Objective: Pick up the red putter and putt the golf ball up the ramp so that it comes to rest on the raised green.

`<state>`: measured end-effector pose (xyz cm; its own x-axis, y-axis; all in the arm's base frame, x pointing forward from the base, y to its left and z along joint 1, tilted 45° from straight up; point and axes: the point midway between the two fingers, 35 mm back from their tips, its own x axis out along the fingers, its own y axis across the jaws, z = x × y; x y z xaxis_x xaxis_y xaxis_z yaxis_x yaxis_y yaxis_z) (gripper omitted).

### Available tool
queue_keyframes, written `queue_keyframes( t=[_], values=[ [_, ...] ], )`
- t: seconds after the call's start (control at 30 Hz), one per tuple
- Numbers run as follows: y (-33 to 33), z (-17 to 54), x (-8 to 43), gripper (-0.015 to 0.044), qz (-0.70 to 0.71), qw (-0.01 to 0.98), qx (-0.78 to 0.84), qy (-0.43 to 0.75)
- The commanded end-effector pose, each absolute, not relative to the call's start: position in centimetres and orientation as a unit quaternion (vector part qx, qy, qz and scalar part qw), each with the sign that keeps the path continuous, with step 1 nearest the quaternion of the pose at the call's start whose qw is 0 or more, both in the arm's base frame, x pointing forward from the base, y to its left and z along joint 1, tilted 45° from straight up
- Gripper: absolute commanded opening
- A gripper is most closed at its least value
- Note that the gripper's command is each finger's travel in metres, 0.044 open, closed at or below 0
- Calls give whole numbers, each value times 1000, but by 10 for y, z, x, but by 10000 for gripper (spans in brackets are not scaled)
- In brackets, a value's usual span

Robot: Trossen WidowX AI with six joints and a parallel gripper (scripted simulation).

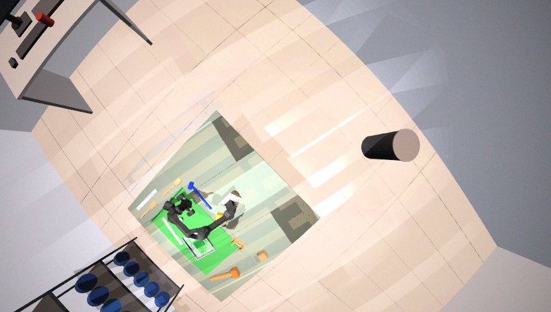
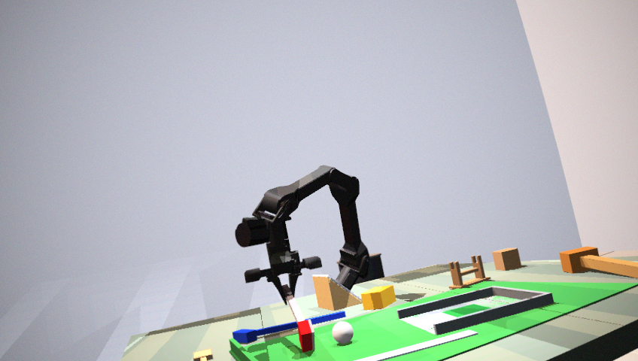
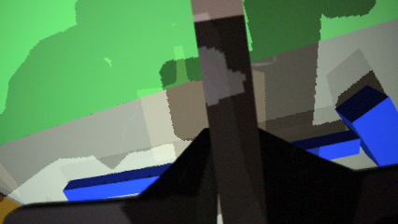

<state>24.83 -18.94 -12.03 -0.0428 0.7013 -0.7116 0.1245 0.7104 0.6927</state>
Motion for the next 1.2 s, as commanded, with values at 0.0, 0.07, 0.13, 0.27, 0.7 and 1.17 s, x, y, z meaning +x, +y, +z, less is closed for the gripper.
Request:
queue_keyframes(
  t=[0.0, 0.07, 0.13, 0.27, 0.7, 1.17],
  values=[
    [-188, -119, 249, 0, 232, 623, 302, 684],
    [-178, -107, 254, 0, 231, 623, 302, 684],
    [-162, -88, 260, 0, 229, 623, 302, 684],
    [-126, -54, 267, 0, 229, 623, 303, 684],
    [-105, -16, 268, 0, 230, 622, 304, 684],
    [-128, 10, 269, 0, 231, 618, 306, 686]
  ],
)
